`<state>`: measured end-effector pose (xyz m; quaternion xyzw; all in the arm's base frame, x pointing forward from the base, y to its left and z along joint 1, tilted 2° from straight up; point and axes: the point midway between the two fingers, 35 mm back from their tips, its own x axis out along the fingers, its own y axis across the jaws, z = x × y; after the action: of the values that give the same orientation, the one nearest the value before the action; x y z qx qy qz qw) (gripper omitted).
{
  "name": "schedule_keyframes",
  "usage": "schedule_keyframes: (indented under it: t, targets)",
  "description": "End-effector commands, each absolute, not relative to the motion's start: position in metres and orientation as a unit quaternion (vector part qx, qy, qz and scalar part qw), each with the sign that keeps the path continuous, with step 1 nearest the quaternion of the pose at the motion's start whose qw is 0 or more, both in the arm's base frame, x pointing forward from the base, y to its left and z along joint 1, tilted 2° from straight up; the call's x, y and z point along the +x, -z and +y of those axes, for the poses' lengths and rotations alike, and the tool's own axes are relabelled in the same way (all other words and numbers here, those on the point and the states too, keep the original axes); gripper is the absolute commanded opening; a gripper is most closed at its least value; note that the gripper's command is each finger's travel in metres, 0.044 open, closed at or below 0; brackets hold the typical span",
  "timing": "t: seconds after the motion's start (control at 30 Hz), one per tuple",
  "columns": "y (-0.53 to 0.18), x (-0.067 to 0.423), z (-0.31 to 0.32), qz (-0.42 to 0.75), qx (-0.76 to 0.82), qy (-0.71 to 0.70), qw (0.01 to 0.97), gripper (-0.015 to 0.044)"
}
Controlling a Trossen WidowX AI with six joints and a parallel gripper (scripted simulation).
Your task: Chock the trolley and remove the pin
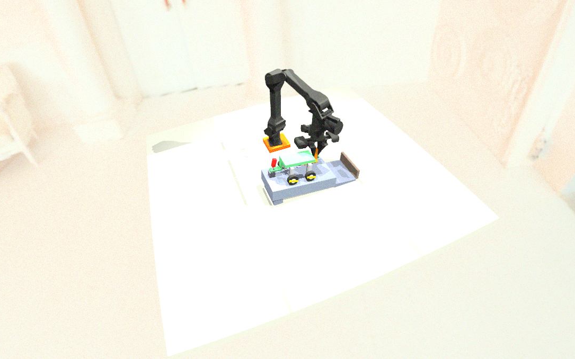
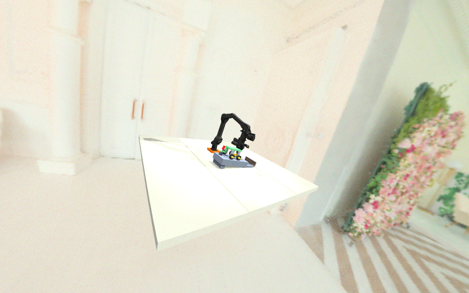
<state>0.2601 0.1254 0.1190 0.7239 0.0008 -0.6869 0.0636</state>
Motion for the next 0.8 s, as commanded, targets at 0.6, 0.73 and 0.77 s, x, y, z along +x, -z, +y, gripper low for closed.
schedule_keyframes:
  t: [0.6,0.73,0.77]
  targets:
    - [-0.162,0.256,0.130,-0.001,0.724,0.686,0.066,0.0190]
    - [-0.176,0.256,0.131,-0.001,0.724,0.686,0.066,0.0190]
    - [-0.177,0.256,0.131,-0.001,0.724,0.686,0.066,0.0190]
